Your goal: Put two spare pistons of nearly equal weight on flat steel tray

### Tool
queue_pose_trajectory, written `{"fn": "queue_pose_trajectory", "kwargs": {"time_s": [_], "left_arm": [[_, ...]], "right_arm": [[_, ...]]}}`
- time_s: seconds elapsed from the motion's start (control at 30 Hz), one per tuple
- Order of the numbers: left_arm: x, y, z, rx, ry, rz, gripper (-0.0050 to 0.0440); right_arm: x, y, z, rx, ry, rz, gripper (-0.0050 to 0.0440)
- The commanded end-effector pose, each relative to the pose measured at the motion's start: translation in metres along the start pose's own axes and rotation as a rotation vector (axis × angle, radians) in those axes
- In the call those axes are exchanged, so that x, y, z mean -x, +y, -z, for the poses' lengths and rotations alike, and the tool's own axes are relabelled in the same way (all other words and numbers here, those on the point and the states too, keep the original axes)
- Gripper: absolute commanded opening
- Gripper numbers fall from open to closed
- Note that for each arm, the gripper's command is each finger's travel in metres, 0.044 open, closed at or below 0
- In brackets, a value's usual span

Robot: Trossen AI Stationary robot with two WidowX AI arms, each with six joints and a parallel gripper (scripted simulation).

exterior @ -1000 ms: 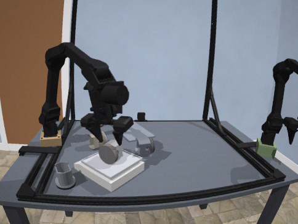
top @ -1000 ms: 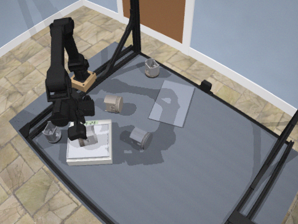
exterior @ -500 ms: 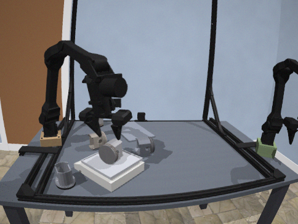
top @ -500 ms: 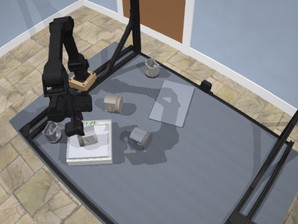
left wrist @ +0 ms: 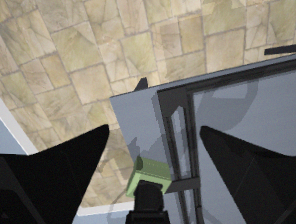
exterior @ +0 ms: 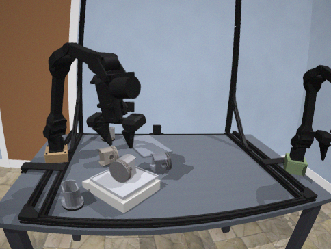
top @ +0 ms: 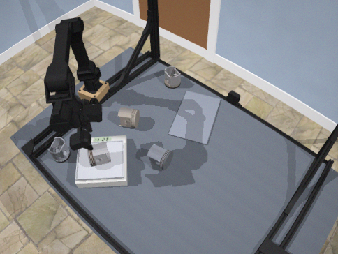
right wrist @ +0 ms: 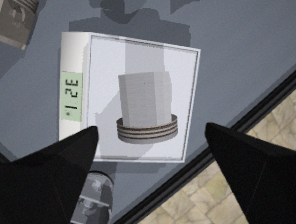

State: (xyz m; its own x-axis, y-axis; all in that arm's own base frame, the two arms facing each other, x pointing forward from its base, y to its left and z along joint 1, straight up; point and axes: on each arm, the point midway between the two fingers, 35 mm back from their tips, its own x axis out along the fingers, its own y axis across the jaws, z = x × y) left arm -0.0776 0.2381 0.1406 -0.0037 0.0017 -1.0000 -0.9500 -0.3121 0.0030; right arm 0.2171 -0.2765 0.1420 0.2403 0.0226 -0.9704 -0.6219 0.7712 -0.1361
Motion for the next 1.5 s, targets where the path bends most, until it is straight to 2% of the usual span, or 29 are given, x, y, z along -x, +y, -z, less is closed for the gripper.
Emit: {"fn": "queue_pose_trajectory", "kwargs": {"time_s": [0.0,0.8,0.87,1.37,1.47], "left_arm": [[-0.0001,-0.0004,0.0004,-0.004,0.003,0.003,0.0440],[-0.0001,-0.0004,0.0004,-0.004,0.003,0.003,0.0440],[-0.0001,-0.0004,0.0004,-0.004,0.003,0.003,0.0440],[-0.0001,-0.0004,0.0004,-0.004,0.003,0.003,0.0440],[-0.0001,-0.0004,0.0004,-0.004,0.003,0.003,0.0440]], "right_arm": [[0.0034,-0.0006,-0.0006,-0.074,0.014,0.005,0.0378],[0.0034,-0.0006,-0.0006,-0.653,0.108,0.025,0.0378],[0.0034,-0.0006,-0.0006,-0.653,0.108,0.025,0.0378],[0.0034,-0.0006,-0.0006,-1.048,0.171,0.038,0.0378],[0.0034,-0.0006,-0.0006,-1.074,0.176,0.039,0.0378]]}}
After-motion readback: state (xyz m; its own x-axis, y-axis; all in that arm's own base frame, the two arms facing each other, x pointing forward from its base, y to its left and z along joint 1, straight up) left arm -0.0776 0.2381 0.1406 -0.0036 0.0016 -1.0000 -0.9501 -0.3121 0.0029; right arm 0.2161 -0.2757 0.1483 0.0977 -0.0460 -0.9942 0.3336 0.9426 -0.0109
